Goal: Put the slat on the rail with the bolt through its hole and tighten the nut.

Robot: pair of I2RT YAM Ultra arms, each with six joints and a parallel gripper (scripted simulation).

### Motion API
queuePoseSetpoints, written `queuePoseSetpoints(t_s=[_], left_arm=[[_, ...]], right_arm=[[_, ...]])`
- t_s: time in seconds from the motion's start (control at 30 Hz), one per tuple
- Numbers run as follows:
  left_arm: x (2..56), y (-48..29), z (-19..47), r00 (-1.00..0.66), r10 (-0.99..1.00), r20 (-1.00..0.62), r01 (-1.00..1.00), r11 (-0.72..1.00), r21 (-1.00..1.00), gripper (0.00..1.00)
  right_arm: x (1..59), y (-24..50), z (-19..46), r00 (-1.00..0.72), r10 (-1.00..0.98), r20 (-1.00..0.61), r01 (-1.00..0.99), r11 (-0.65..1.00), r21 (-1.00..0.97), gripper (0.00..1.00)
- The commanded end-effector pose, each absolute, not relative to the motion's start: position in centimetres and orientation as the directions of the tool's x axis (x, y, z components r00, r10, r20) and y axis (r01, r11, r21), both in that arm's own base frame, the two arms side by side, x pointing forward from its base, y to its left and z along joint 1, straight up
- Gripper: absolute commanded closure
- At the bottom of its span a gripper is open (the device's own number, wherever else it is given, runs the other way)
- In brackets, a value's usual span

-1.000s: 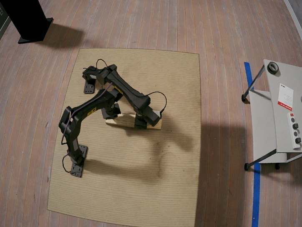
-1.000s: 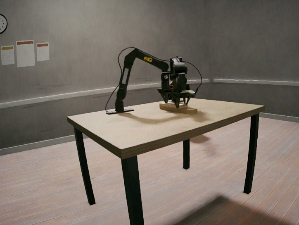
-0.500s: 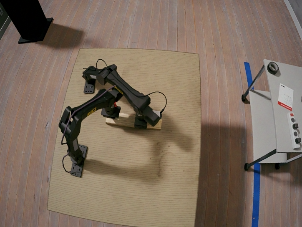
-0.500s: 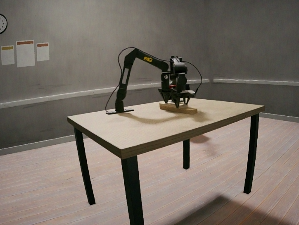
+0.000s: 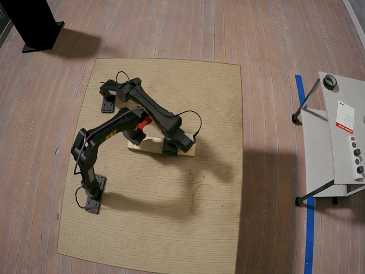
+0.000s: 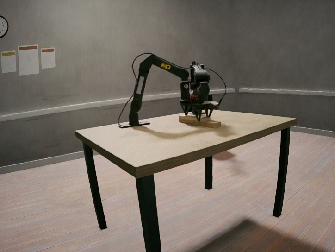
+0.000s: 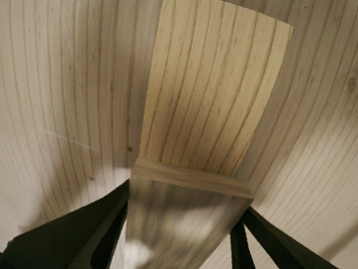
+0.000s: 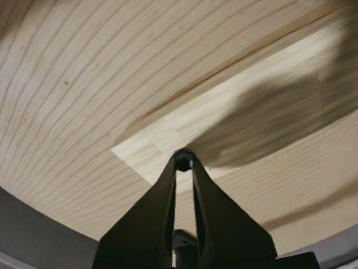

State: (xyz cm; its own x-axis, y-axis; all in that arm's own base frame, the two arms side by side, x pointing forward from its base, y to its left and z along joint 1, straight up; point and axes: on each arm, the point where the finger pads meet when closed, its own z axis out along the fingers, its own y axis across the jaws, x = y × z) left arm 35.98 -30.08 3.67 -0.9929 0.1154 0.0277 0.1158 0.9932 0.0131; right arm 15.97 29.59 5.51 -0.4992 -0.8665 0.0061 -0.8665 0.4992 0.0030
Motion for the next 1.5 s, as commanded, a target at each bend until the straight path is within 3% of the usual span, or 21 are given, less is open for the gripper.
queuePoseSetpoints(t_s=[0.0,0.33,0.67,0.93,1.0,1.33,1.47], left_arm=[[36.12,-30.21,4.23,-0.994,0.111,0.016,0.111,0.994,0.005,0.28],[36.12,-30.21,4.23,-0.994,0.111,0.016,0.111,0.994,0.005,0.28],[36.12,-30.21,4.23,-0.994,0.111,0.016,0.111,0.994,0.005,0.28],[36.12,-30.21,4.23,-0.994,0.111,0.016,0.111,0.994,0.005,0.28],[36.12,-30.21,4.23,-0.994,0.111,0.016,0.111,0.994,0.005,0.28],[36.12,-30.21,4.23,-0.994,0.111,0.016,0.111,0.994,0.005,0.28],[36.12,-30.21,4.23,-0.994,0.111,0.016,0.111,0.994,0.005,0.28]], right_arm=[[16.58,29.86,5.72,-0.682,-0.731,-0.021,-0.731,0.682,-0.001,0.89],[16.62,29.80,5.69,-0.912,-0.411,-0.018,-0.411,0.912,0.007,0.89],[16.55,29.80,5.66,-0.994,-0.108,-0.014,-0.108,0.994,0.013,0.89],[16.58,29.75,5.62,-0.978,0.208,-0.008,0.208,0.978,0.016,0.89],[16.58,29.75,5.62,-0.978,0.208,-0.008,0.208,0.978,0.016,0.89],[16.54,29.65,5.58,-0.822,0.569,0.000,0.569,0.822,0.013,0.89],[16.41,29.64,5.61,-0.847,0.531,0.003,0.531,0.847,0.009,0.89]])
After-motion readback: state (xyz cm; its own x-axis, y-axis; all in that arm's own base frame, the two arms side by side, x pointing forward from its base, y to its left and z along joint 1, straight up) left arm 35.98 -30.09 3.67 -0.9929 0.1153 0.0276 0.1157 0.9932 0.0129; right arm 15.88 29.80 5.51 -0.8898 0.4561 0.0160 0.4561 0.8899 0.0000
